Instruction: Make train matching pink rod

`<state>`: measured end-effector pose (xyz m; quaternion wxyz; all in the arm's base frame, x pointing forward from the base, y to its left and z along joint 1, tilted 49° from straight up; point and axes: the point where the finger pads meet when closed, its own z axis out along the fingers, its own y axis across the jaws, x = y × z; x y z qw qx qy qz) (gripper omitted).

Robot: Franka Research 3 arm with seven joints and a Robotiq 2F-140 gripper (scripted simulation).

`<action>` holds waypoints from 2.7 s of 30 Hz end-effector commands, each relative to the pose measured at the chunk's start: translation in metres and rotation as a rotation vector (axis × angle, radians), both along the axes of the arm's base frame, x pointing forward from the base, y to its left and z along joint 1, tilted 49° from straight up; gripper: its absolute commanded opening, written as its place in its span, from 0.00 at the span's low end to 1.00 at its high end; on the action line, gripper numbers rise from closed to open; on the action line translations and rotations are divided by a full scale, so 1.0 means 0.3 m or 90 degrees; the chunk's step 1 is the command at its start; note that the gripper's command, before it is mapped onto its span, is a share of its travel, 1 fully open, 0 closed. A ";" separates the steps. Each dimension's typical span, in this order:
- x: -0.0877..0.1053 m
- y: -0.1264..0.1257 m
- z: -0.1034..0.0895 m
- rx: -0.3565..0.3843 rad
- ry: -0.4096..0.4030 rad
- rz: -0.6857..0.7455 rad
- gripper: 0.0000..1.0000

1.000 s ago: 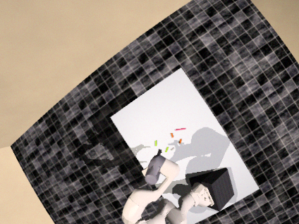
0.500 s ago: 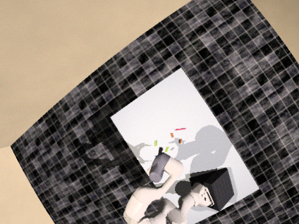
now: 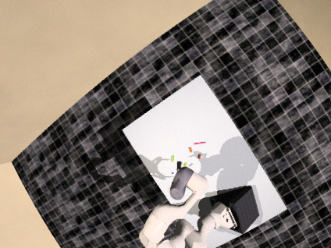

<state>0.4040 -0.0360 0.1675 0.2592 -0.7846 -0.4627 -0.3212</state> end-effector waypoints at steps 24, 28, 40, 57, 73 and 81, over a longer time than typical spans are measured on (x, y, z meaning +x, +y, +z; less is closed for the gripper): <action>-0.028 -0.094 -0.163 -0.084 -0.235 0.207 1.00; -0.032 -0.104 -0.181 -0.092 -0.257 0.227 1.00; -0.040 -0.117 -0.207 -0.102 -0.288 0.254 0.15; -0.040 -0.117 -0.207 -0.102 -0.288 0.254 0.15; -0.039 -0.116 -0.208 -0.102 -0.288 0.254 0.15; -0.037 -0.112 -0.212 -0.102 -0.288 0.255 0.15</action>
